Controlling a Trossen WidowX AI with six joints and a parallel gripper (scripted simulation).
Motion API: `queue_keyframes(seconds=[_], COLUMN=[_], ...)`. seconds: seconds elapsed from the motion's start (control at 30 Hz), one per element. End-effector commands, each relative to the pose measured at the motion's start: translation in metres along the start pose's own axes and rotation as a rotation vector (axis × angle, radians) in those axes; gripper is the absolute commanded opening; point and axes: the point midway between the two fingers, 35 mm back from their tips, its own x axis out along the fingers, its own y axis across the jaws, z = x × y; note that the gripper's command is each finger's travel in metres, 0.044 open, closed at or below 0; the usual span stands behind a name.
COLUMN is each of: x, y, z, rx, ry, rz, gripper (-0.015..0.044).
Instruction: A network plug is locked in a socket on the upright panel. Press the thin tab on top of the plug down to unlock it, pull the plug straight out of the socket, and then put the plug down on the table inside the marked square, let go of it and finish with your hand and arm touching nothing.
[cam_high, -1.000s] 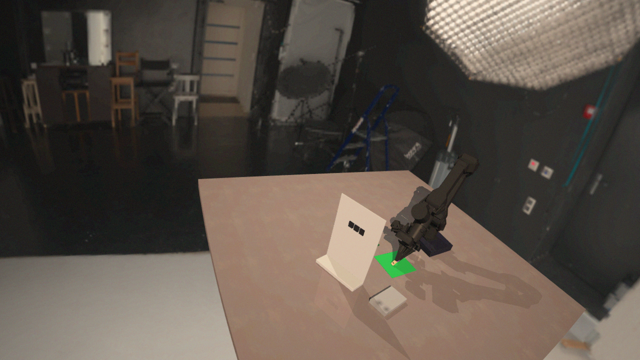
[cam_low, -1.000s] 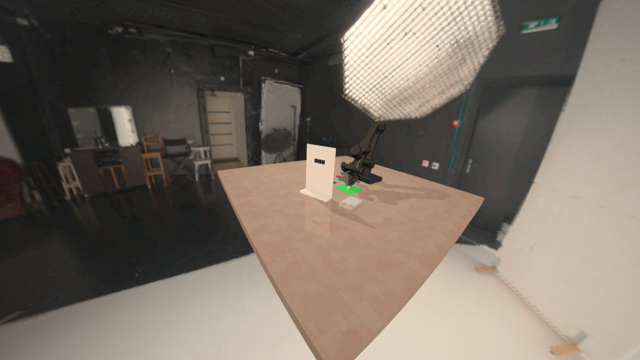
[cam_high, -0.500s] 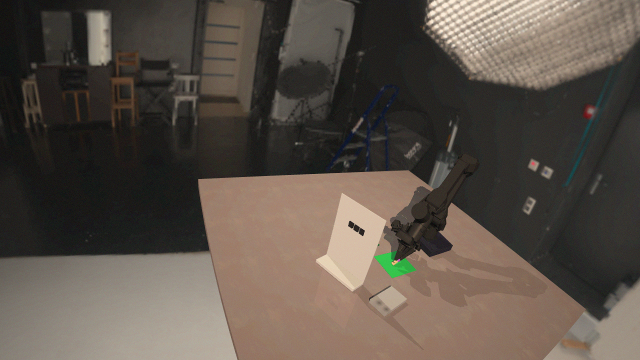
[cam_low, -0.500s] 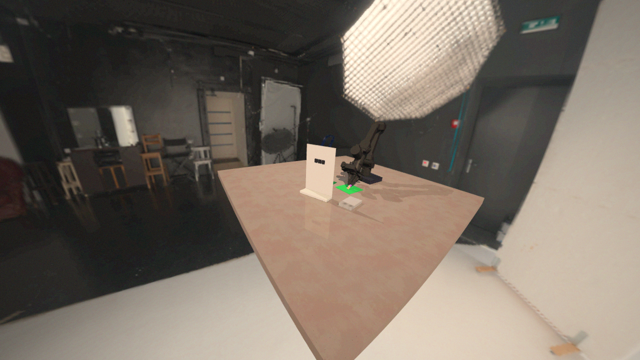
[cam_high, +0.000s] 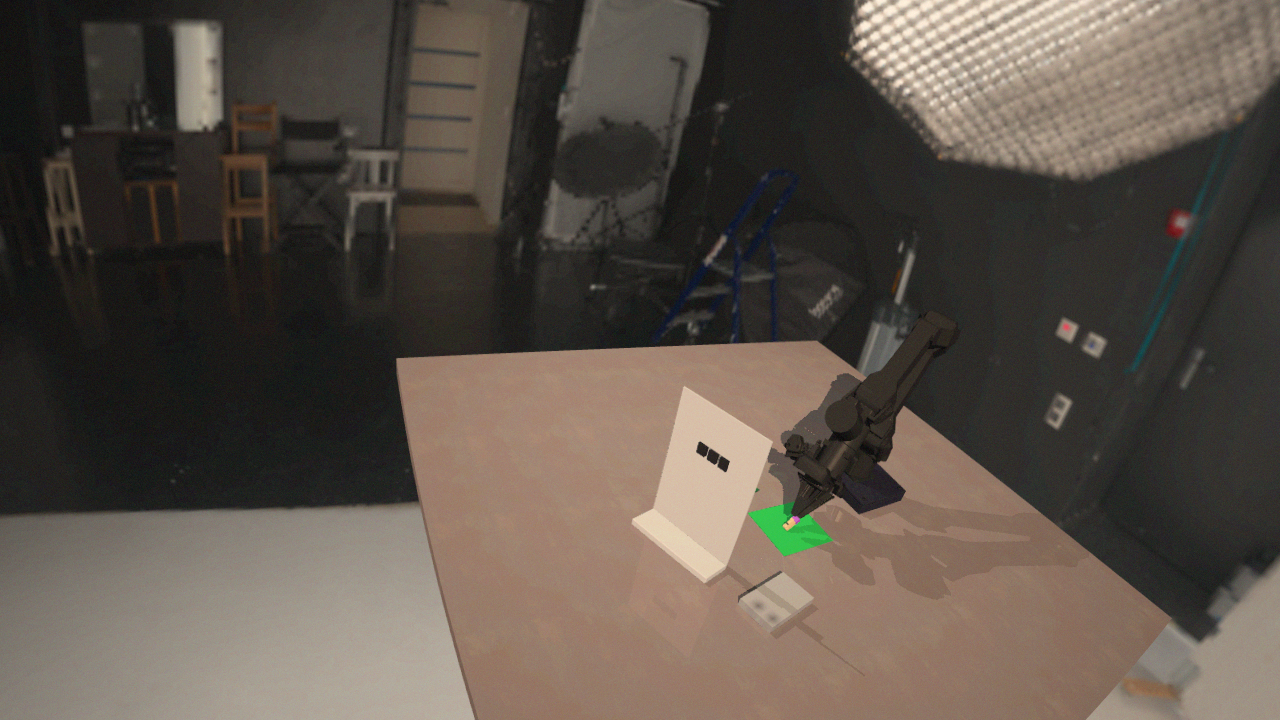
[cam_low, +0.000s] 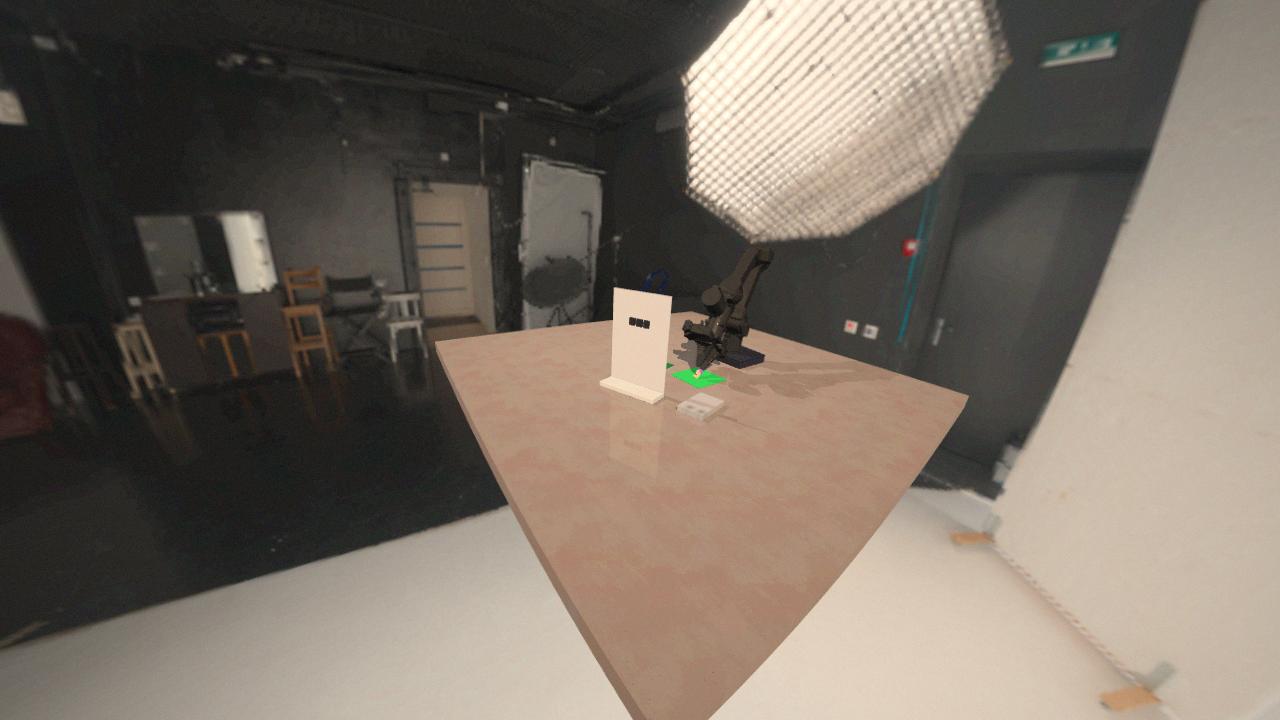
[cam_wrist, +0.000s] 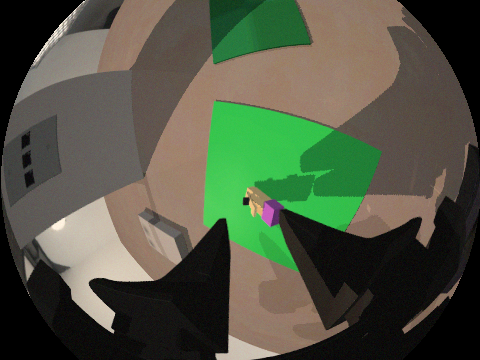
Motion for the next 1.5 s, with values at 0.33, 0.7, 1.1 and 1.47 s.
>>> queue_keyframes(seconds=[0.33, 0.7, 1.1, 1.47], x=[-0.011, -0.019, -0.031, -0.043], y=[0.000, 0.004, 0.014, 0.023], z=[0.000, 0.000, 0.001, 0.001], rx=[-0.004, -0.004, -0.003, -0.003], ry=[0.002, 0.002, 0.002, 0.001], rz=[0.001, 0.000, 0.000, 0.000], gripper=[0.0156, 0.0156, 0.0156, 0.0156])
